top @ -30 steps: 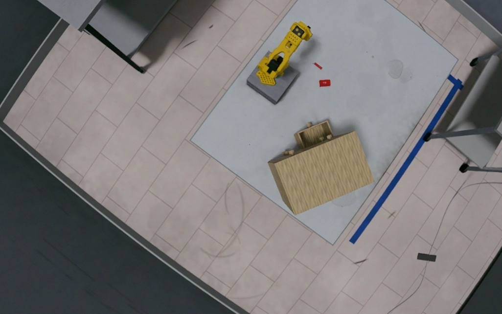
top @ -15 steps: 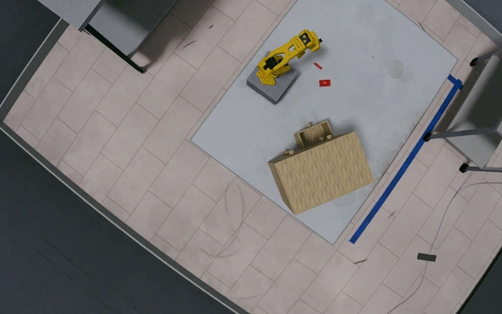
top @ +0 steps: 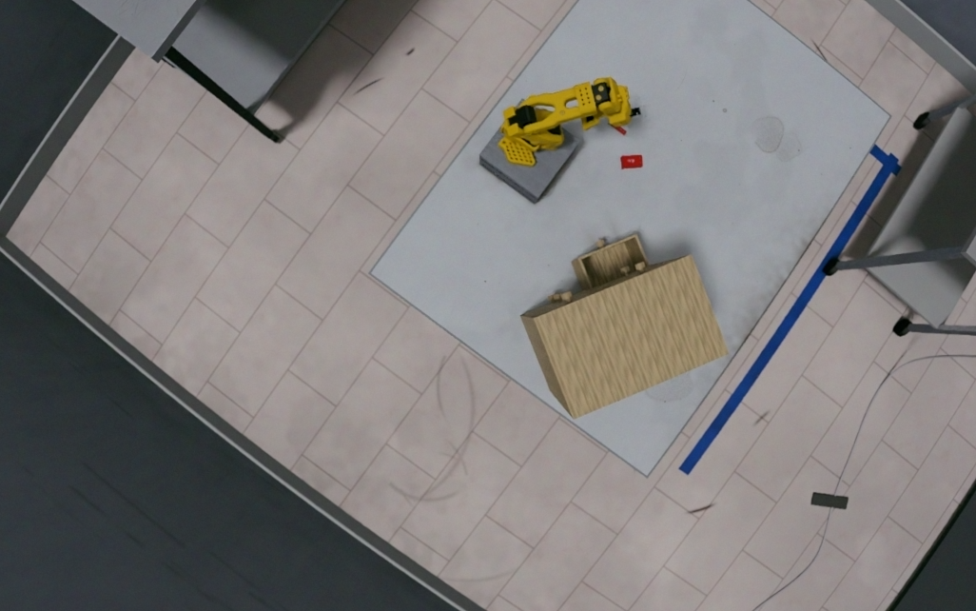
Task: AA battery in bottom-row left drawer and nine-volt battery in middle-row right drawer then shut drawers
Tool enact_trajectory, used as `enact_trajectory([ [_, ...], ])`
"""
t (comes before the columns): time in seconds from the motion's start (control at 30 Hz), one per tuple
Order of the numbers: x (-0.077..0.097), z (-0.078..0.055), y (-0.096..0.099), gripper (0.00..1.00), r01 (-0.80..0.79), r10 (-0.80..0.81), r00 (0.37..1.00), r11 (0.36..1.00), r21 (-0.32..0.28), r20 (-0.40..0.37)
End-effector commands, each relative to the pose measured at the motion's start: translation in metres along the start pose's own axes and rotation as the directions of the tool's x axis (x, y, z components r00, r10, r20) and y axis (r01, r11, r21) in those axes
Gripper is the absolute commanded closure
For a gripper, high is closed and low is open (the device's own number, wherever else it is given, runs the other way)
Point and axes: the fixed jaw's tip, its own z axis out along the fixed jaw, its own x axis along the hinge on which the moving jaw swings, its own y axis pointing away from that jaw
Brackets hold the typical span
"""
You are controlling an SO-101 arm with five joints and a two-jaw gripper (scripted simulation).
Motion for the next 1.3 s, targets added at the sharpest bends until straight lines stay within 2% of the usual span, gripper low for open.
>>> enact_trajectory([
  [0.0, -0.003, 0.0, 0.011, 1.0, -0.04, 0.04, 0.999, 0.999, -0.029, 0.008],
  [0.23, -0.007, -0.003, 0.043, 1.0, -0.196, 0.197, 0.98, 0.973, -0.121, -0.007],
  [0.5, -0.018, -0.01, 0.079, 1.0, -0.367, 0.367, 0.929, 0.904, -0.22, -0.042],
  [0.57, -0.018, -0.01, 0.079, 1.0, -0.367, 0.367, 0.929, 0.904, -0.22, -0.042],
  [0.8, -0.032, -0.019, 0.107, 1.0, -0.504, 0.503, 0.86, 0.811, -0.298, -0.087],
  [1.03, -0.05, -0.031, 0.131, 1.0, -0.624, 0.621, 0.771, 0.691, -0.365, -0.143],
  [1.13, -0.053, -0.033, 0.134, 1.0, -0.64, 0.636, 0.756, 0.671, -0.374, -0.152],
  [1.27, -0.066, -0.041, 0.146, 1.0, -0.698, 0.693, 0.696, 0.59, -0.406, -0.189],
])
